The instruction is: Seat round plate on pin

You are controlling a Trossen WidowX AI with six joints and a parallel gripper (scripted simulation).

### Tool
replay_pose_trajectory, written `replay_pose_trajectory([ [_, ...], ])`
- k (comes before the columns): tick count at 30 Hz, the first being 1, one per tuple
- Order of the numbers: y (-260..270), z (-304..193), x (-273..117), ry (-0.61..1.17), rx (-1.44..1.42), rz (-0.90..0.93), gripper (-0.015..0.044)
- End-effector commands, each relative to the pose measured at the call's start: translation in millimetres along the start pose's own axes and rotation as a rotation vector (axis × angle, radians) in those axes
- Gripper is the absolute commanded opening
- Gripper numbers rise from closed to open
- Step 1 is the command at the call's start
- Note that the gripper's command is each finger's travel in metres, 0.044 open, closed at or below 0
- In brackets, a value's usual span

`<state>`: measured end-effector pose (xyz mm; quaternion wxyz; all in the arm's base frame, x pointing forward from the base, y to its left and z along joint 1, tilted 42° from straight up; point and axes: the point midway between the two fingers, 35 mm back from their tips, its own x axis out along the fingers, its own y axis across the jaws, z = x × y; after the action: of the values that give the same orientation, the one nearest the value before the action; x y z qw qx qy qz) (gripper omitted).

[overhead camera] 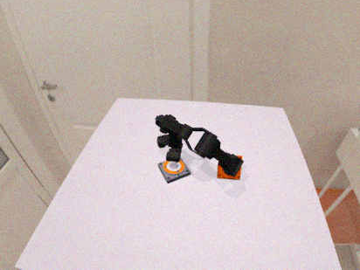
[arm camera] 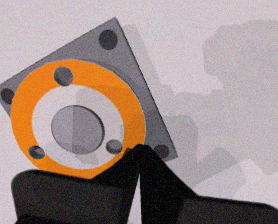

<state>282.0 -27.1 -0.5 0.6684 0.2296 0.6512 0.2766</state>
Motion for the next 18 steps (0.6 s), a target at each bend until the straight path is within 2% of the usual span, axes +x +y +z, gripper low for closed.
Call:
replay_pose_trajectory([
  [1, 1.3, -7.7, 1.6, 0.012, 0.003, 0.001, 0.0],
  [18, 9.8, -25.9, 1.0, 0.013, 0.004, 0.002, 0.0],
])
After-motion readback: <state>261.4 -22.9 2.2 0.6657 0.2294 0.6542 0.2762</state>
